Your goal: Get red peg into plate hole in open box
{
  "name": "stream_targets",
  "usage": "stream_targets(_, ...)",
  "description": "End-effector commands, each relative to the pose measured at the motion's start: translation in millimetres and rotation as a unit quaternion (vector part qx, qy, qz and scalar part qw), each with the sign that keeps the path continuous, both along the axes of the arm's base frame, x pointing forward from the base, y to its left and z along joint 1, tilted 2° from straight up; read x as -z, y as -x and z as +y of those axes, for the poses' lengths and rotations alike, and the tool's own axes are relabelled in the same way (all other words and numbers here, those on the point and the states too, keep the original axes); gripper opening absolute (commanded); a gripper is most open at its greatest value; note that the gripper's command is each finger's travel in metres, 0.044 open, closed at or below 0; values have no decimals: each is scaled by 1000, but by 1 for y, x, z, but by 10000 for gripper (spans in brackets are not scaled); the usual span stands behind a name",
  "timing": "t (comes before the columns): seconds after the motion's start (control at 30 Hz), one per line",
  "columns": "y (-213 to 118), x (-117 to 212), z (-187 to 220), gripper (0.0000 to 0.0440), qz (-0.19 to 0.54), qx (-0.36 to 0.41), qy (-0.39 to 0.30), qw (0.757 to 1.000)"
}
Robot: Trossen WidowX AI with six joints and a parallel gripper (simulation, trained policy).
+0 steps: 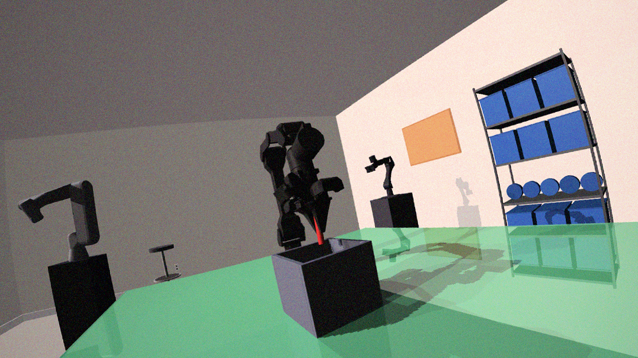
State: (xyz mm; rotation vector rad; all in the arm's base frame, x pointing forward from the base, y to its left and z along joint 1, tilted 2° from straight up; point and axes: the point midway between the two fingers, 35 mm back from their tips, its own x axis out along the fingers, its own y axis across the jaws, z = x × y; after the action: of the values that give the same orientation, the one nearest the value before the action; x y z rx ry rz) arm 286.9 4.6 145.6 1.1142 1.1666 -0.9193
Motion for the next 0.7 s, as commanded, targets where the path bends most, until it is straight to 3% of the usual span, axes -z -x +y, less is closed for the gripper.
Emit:
stream_targets(0.0,-4,8,-6,0,8,-1,-2,1000)
stream_targets(0.67,-22,57,-18,0,30,-12,-23,999)
